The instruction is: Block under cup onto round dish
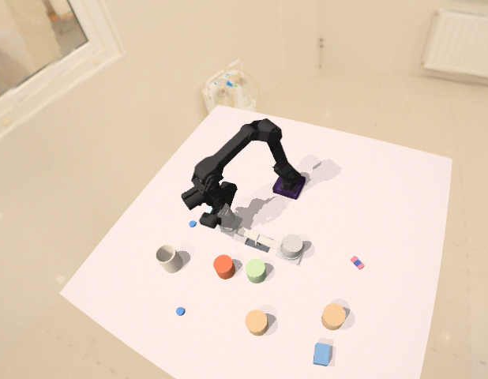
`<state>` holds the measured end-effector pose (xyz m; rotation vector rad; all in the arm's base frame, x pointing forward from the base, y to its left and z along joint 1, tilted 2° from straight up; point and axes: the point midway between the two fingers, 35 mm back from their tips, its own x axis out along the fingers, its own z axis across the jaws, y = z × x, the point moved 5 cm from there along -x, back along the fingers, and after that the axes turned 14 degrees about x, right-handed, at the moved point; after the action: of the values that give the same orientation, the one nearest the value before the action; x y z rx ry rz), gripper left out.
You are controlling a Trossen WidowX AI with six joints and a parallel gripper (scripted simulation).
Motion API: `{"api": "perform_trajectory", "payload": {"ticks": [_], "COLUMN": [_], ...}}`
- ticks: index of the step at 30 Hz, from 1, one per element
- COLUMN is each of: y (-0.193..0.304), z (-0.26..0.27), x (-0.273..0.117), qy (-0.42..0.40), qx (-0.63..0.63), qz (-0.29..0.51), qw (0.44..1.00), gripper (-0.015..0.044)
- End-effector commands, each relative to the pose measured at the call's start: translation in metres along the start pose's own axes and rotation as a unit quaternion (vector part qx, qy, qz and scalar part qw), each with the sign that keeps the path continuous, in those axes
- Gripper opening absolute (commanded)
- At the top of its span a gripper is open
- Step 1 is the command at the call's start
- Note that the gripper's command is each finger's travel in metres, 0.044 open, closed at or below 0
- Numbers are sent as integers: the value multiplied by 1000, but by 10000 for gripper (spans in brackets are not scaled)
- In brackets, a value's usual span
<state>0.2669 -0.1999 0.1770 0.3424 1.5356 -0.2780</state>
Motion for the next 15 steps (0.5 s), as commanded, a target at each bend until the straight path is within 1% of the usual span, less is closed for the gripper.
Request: {"api": "perform_trajectory", "payload": {"ticks": [1, 15], "y": [-5, -4], "z": [4, 1], "x": [-11, -29], "qy": [-14, -14], "qx": [2, 2], "qz": [-12, -12], "qw": [1000, 1000], "gripper": [0, 0]}}
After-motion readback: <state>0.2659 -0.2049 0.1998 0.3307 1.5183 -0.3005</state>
